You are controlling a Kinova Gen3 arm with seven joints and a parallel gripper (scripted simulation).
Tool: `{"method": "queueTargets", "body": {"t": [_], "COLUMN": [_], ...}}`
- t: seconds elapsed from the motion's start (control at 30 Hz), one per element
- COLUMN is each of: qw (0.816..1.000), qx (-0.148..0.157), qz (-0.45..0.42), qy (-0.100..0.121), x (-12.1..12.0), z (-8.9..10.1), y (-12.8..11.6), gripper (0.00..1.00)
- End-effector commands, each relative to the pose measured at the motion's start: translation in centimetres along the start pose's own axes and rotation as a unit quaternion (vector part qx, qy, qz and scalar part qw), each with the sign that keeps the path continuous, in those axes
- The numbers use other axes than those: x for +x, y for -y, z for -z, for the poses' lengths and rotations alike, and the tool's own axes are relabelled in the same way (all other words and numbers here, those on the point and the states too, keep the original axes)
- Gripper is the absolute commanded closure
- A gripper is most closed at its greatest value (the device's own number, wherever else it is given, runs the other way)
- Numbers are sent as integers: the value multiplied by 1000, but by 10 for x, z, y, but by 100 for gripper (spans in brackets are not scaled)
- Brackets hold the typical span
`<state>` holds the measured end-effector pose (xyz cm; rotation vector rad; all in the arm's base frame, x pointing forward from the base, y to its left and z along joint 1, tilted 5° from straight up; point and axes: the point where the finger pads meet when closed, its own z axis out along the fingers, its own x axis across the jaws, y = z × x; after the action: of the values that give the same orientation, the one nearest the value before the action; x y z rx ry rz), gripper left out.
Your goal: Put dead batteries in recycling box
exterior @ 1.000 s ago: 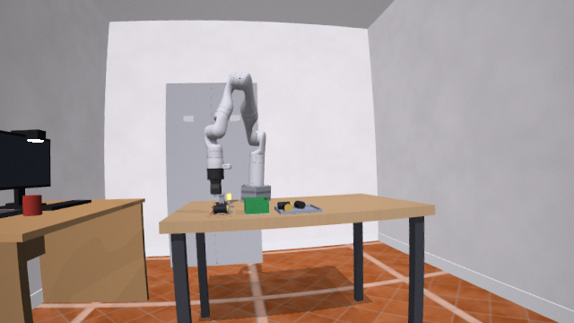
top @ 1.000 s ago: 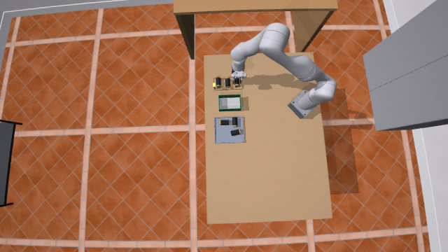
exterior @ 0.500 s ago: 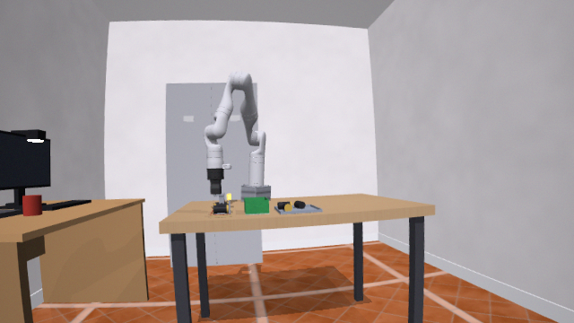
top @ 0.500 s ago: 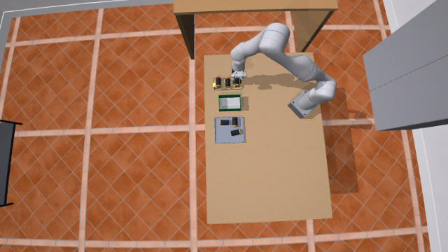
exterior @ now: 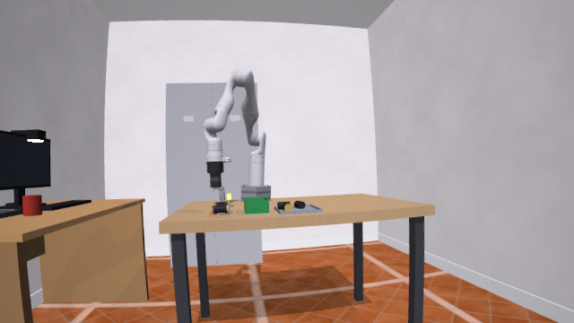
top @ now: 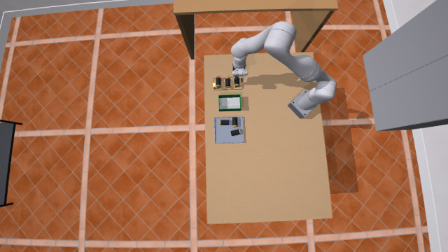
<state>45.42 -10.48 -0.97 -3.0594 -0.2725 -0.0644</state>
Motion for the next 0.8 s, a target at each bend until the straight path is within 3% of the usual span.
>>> {"method": "queueTargets", "body": {"t": [0.0,0.17,0.77], "qw": [1000,1000,1000], "qx": [-4,-4,-4], "qz": [2,2,2], "qy": [-10,-10,-10], "x": [7,7,7], "z": [19,33,35], "y": [0,0,0], "gripper": [10,10,10]}}
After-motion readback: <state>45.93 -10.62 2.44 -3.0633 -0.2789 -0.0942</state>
